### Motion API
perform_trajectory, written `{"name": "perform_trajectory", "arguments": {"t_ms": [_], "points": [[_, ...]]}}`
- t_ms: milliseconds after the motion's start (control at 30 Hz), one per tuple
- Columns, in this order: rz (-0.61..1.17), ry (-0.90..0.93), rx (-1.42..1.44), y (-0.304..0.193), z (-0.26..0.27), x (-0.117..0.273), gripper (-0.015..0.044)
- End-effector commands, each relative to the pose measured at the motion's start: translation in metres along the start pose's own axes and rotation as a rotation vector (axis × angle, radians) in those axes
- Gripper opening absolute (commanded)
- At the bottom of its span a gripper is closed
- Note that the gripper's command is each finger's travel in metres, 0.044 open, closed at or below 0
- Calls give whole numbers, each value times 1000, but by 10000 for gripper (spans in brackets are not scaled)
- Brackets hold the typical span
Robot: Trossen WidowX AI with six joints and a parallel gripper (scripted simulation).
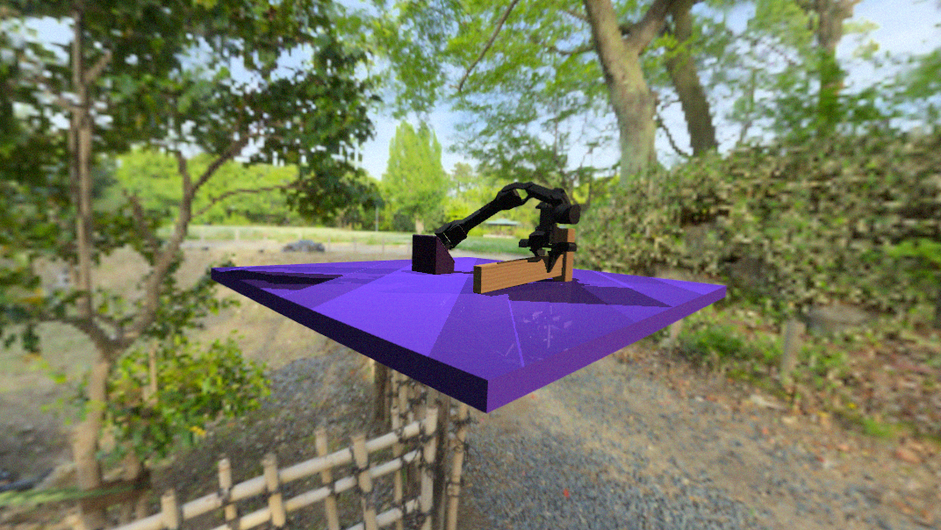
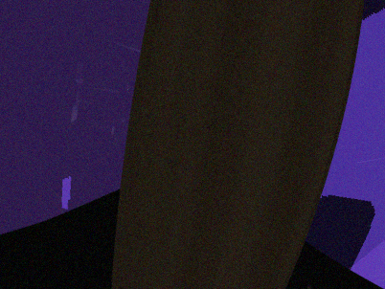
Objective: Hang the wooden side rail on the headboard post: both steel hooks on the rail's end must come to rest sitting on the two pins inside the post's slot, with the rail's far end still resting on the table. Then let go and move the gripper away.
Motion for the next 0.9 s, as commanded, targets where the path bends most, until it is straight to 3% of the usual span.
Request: {"name": "perform_trajectory", "arguments": {"t_ms": [0,867], "points": [[5,13,-1,0,1,3,0],[5,13,-1,0,2,-1,0]]}}
Point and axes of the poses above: the point midway between the two fingers, 35 mm back from their tips, its own x axis back along the fingers, its own z axis across the jaws, y = z × x, the point moved 1 cm from there along x, back along the fingers
